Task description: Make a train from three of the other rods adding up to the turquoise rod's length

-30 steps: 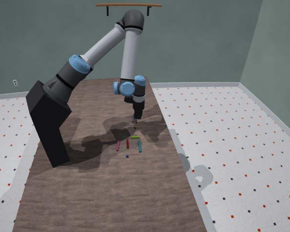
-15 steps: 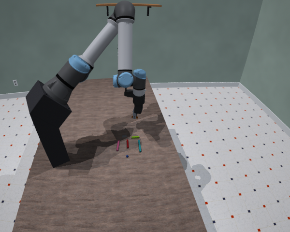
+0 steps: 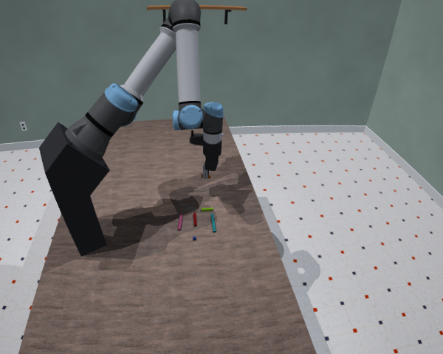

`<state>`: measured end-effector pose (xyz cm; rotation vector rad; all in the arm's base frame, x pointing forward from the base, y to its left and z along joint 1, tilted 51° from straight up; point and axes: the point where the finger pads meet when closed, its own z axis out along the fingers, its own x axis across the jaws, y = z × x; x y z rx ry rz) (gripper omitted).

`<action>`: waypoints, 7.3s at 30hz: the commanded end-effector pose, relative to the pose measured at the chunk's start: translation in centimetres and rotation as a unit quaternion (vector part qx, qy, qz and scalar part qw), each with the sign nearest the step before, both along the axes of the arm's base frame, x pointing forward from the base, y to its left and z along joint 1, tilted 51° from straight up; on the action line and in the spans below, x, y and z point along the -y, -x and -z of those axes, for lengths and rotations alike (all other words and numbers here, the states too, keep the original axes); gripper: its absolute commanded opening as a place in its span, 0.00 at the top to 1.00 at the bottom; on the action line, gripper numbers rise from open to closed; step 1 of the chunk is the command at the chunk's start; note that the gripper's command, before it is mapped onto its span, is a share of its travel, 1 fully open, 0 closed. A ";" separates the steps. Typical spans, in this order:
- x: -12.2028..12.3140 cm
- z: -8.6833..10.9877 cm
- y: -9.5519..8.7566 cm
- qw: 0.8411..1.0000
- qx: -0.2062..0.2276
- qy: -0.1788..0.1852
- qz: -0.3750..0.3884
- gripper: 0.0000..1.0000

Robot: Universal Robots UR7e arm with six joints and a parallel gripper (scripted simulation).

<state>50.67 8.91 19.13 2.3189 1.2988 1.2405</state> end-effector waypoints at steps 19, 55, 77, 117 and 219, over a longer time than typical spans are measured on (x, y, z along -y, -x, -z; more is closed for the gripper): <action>3.1 1.8 0.6 0.999 -0.008 -0.027 0.022 0.76; 24.7 14.4 5.4 0.956 -0.058 -0.221 0.182 0.76; 24.8 14.6 5.3 0.956 -0.059 -0.221 0.183 0.76; 23.2 20.0 -1.4 0.956 -0.060 -0.220 0.183 0.76; 23.0 20.7 -2.3 0.956 -0.060 -0.220 0.183 0.64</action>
